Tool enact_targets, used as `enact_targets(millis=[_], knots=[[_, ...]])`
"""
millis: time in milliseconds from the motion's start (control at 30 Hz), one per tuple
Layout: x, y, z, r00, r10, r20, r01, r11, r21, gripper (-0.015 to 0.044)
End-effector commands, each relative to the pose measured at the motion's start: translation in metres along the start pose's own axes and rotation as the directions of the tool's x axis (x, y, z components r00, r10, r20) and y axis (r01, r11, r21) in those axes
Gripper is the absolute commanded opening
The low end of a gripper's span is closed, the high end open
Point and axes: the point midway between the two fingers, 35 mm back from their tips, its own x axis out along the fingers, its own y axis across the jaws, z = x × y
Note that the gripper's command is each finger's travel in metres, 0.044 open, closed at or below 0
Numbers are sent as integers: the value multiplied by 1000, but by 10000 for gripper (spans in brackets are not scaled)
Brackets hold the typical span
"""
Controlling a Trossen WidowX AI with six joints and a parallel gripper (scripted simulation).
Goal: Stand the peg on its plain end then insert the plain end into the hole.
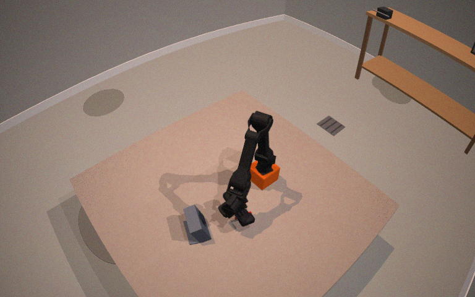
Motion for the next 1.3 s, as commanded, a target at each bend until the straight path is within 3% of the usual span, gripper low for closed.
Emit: enact_targets(millis=[0, 167, 1267], knots=[[1, 0, -1, 1000, 2, -3, -2, 1000, 0, 83], [1, 0, -1, 1000, 2, -3, -2, 1000, 0, 50], [-16, 0, -11, 970, 1, 245, -1, 1000, 0, 50]])
